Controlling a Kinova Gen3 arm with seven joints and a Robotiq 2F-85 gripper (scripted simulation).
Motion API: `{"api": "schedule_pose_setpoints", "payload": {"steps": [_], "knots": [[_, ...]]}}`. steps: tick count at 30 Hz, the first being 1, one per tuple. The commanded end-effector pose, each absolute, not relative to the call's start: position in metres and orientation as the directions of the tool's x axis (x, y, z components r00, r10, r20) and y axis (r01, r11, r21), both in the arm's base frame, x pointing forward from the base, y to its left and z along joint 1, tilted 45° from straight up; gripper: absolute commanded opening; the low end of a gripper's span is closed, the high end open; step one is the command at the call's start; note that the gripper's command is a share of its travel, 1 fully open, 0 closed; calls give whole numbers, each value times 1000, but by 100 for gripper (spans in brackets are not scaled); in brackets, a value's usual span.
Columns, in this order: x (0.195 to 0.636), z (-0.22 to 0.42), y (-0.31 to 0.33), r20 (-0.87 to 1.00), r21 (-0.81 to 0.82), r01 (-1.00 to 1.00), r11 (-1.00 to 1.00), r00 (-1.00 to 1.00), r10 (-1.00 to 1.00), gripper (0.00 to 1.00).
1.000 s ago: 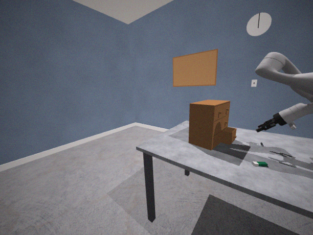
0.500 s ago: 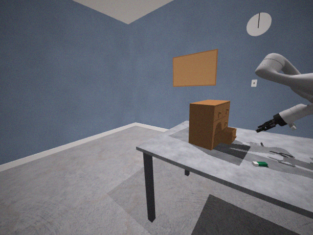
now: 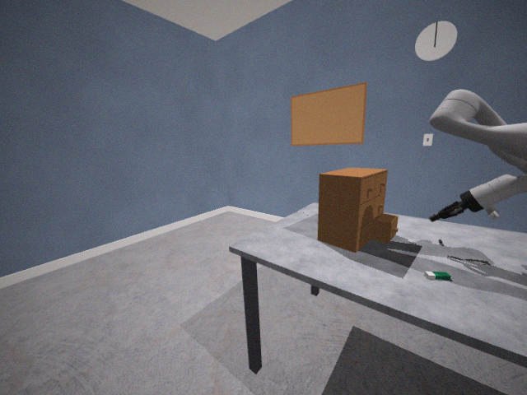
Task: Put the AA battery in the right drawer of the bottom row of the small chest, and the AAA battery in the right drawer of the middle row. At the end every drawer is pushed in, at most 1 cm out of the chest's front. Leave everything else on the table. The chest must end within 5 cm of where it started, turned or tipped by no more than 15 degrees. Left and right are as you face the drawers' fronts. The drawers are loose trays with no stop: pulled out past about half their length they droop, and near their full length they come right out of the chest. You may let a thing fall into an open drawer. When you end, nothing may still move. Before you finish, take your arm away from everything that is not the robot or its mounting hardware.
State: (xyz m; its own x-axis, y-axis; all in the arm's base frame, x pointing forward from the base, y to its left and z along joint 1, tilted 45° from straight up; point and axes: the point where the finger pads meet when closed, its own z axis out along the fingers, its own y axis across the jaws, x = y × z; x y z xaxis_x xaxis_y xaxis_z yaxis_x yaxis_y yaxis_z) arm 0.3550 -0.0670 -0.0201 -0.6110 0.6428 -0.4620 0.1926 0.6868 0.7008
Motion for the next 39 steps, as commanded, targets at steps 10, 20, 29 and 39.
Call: {"api": "schedule_pose_setpoints", "payload": {"steps": [10,20,29,39], "knots": [[356,-21,-67,-463,700,193,687,-610,643,0],[372,-36,-56,-463,700,193,687,-610,643,0],[398,-60,-38,-463,700,193,687,-610,643,0],[418,-79,-25,-463,700,193,687,-610,643,0]]}}
